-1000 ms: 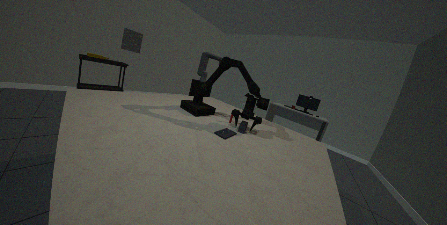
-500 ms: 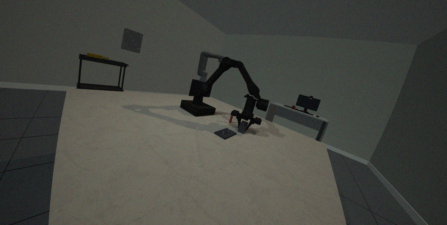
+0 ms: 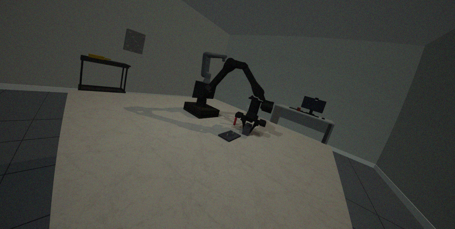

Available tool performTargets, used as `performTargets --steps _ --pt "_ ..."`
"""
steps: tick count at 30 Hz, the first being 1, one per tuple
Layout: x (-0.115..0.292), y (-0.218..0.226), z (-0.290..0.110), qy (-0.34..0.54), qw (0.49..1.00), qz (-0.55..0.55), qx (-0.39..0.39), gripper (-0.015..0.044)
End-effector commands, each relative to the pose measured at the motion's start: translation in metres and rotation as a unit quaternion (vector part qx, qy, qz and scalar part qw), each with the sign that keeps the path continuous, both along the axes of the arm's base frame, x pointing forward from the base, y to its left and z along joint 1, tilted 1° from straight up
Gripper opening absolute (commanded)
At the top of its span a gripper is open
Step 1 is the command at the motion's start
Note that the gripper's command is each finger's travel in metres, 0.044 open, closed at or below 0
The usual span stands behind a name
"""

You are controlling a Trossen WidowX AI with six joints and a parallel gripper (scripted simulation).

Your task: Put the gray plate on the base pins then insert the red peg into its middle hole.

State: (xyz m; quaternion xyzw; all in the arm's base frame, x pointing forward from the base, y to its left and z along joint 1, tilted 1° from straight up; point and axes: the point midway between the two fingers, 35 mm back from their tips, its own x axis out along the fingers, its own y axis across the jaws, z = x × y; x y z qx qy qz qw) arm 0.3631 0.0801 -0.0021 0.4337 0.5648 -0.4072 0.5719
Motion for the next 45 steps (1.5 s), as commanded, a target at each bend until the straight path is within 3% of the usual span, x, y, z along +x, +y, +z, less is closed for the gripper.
performTargets --steps 1,39,45 --pt "0.002 0.002 0.009 -0.001 1.0 -0.002 0.003 0.0" --pt "0.0 0.005 0.129 -0.002 1.0 -0.002 0.003 0.0" --pt "-0.001 0.001 0.132 -0.002 1.0 -0.006 0.003 0.0"
